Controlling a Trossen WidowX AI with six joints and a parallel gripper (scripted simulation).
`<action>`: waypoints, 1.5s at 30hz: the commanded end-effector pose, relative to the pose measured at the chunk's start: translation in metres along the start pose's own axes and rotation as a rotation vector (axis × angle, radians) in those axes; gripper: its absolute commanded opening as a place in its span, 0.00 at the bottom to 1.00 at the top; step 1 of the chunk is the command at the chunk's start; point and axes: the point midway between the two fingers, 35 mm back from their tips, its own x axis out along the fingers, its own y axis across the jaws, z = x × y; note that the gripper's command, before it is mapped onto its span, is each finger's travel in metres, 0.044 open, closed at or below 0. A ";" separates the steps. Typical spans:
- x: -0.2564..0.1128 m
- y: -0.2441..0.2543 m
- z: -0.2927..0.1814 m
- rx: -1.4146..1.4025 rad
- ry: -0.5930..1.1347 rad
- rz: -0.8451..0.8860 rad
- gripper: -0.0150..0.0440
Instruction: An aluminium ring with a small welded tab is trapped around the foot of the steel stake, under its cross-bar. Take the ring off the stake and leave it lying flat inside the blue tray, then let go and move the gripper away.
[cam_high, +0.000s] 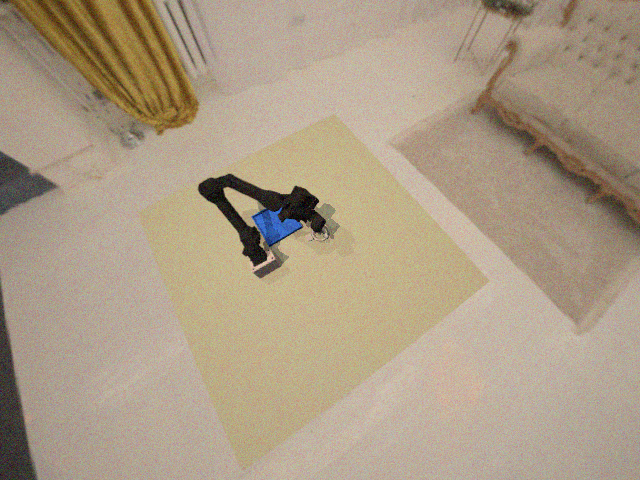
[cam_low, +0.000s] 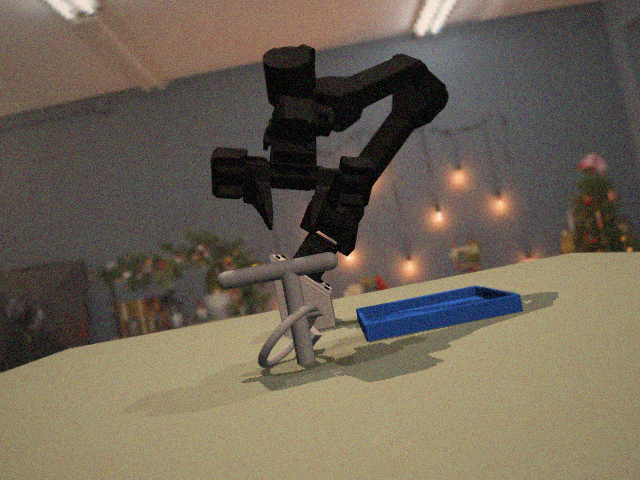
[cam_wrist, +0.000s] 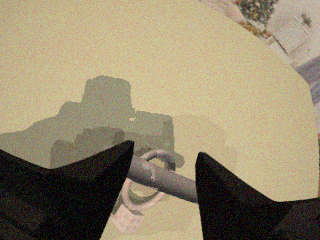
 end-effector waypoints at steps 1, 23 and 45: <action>-0.003 -0.007 -0.015 0.077 -0.003 -0.014 0.59; 0.011 0.018 -0.125 0.285 0.206 0.103 0.59; 0.034 0.019 -0.129 0.283 0.209 0.100 0.59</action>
